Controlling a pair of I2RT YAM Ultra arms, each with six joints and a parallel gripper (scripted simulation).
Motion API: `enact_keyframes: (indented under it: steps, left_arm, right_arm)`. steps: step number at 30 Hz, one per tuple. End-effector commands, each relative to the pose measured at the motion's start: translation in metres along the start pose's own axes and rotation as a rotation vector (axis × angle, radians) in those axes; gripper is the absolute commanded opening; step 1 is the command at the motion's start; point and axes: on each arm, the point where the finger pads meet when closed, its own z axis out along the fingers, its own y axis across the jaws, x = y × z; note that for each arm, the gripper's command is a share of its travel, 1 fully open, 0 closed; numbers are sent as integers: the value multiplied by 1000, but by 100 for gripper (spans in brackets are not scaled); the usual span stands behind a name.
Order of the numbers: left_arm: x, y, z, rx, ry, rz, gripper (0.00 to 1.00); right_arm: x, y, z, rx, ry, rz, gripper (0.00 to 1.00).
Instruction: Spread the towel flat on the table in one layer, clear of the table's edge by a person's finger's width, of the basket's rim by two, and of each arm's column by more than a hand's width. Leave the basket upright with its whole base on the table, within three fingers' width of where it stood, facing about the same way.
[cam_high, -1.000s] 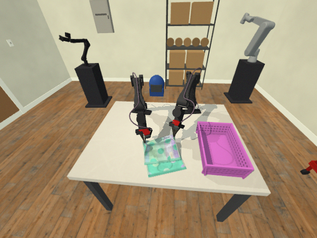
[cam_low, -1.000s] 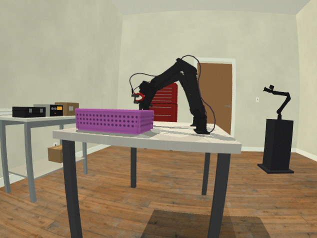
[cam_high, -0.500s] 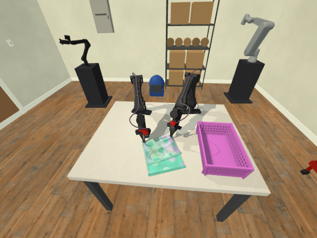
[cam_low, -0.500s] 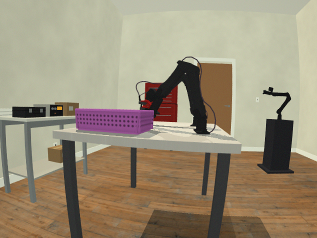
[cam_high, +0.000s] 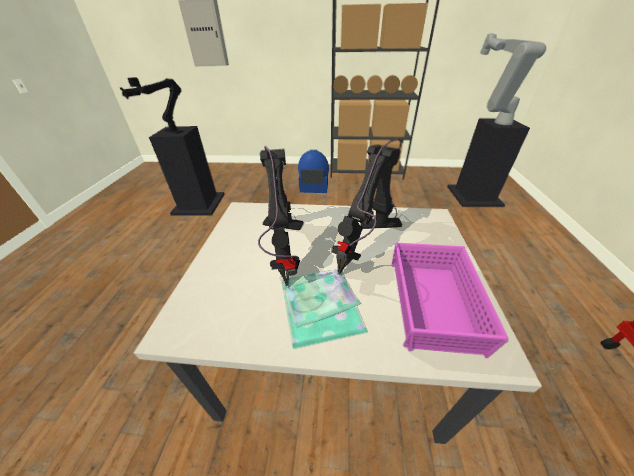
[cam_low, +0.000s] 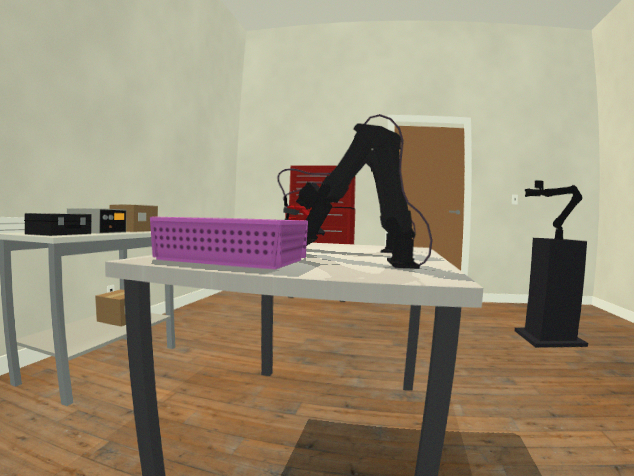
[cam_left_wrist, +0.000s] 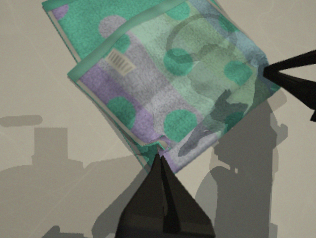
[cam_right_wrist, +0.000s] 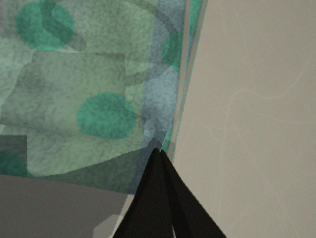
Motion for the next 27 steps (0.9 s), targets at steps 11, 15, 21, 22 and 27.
enact_keyframes:
  steps: [11,15,21,22,27]
  left_arm:
    - [-13,-2,-20,-13,-30,15,33]
    - [-13,-3,-20,-10,-30,16,33]
    - [-19,-4,-29,-10,-30,16,64]
    - [-26,-4,-40,-10,-30,16,64]
    - [-39,-4,-60,-10,-30,16,64]
  right_arm:
    - [-16,-14,-23,45,-53,11,33]
    - [-16,-10,-23,39,-52,3,33]
    - [-21,-9,-32,35,-53,3,64]
    - [-28,-9,-43,35,-53,3,64]
    - [-41,-8,-63,35,-53,3,64]
